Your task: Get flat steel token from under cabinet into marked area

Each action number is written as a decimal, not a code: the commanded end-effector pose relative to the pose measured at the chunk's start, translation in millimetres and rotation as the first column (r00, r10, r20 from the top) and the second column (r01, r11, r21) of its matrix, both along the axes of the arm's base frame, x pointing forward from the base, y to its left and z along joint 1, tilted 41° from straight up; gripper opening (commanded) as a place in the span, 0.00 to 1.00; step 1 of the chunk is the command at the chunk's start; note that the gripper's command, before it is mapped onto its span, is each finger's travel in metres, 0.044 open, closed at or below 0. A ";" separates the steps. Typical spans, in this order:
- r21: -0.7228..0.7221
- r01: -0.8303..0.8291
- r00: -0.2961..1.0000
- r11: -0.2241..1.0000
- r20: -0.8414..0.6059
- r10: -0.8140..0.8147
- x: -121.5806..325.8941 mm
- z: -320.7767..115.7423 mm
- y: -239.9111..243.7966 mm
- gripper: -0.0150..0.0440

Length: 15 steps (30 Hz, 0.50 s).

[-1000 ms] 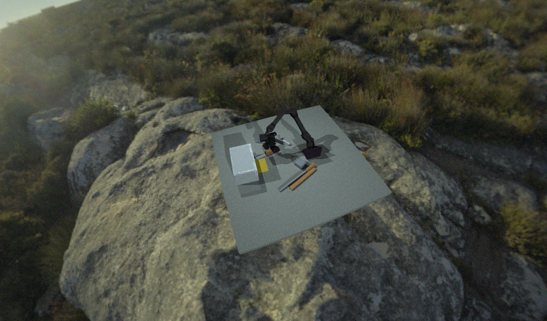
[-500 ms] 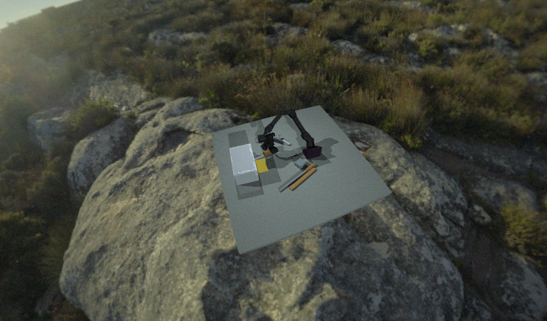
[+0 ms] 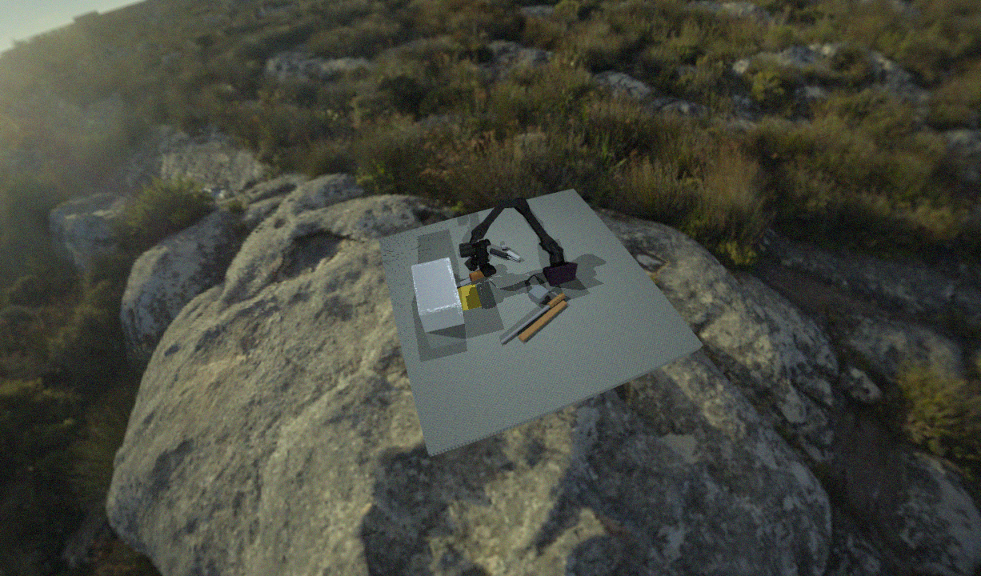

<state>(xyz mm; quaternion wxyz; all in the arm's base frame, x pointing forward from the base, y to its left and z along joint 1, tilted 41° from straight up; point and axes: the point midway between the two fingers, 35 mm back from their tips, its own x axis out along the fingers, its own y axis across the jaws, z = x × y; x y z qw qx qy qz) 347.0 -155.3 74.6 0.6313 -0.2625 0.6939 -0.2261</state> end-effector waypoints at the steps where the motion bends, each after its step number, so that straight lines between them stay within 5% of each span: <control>1: -0.003 0.004 1.000 1.000 0.006 -0.003 6.6 0.0 -0.2 0.25; 15: -0.003 0.004 1.000 1.000 0.007 -0.003 20.0 -1.1 0.1 0.25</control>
